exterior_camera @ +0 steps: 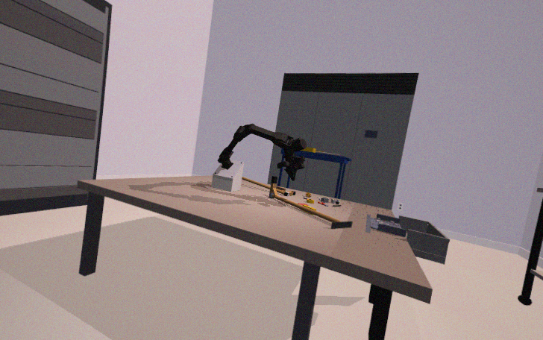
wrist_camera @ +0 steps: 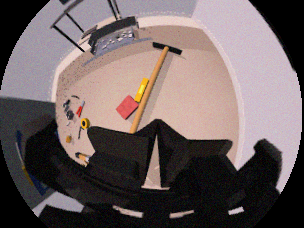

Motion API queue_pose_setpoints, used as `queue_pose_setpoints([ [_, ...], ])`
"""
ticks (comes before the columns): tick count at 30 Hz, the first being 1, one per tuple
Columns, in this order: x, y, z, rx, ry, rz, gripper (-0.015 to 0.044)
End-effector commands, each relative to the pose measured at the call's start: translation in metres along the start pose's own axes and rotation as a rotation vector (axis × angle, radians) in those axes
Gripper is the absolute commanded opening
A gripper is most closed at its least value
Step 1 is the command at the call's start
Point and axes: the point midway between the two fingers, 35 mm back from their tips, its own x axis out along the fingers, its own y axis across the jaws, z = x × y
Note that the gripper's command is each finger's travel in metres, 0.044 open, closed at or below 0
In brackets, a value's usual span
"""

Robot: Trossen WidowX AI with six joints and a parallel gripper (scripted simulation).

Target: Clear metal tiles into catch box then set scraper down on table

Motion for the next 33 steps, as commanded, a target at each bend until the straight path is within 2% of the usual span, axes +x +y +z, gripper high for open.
queue_pose_setpoints([
  [1, 0.01, 0.001, -0.003, -0.005, 0.002, 0.005, 0.0],
  [33, 0.09, 0.003, -0.029, -0.021, -0.021, 0.015, 0.0],
])
